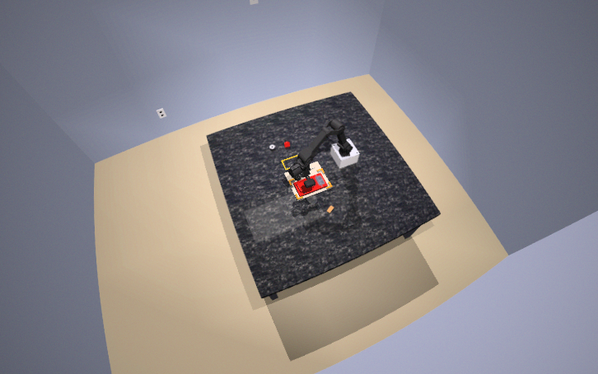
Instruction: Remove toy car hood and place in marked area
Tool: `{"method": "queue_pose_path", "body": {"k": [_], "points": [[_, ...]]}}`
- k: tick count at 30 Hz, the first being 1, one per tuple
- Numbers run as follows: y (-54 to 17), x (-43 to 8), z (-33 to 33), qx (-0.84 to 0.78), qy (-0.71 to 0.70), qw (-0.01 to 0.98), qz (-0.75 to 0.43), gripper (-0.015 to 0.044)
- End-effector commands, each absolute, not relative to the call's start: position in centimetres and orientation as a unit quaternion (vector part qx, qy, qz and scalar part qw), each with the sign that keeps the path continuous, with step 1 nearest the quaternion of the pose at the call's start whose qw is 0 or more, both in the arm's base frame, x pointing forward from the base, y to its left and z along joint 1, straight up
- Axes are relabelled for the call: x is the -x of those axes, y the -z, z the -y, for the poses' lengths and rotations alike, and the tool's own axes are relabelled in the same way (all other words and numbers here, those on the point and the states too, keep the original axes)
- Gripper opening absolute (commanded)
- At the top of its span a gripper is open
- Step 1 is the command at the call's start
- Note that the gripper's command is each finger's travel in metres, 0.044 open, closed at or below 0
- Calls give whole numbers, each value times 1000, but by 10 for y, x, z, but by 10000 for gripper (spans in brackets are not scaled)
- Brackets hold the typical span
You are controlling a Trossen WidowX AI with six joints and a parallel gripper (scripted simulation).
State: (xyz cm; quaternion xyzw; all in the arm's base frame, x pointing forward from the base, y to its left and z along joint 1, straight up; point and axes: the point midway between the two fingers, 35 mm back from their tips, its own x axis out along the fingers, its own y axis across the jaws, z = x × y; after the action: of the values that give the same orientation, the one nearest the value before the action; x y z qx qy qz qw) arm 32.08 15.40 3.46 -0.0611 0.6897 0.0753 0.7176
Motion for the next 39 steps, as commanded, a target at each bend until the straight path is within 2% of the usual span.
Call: {"method": "queue_pose_path", "body": {"k": [1, 39], "points": [[-29, -319, -153, 63, -72, 715, -692, 440], [4, -315, -153, 63, -72, 715, -692, 440]]}}
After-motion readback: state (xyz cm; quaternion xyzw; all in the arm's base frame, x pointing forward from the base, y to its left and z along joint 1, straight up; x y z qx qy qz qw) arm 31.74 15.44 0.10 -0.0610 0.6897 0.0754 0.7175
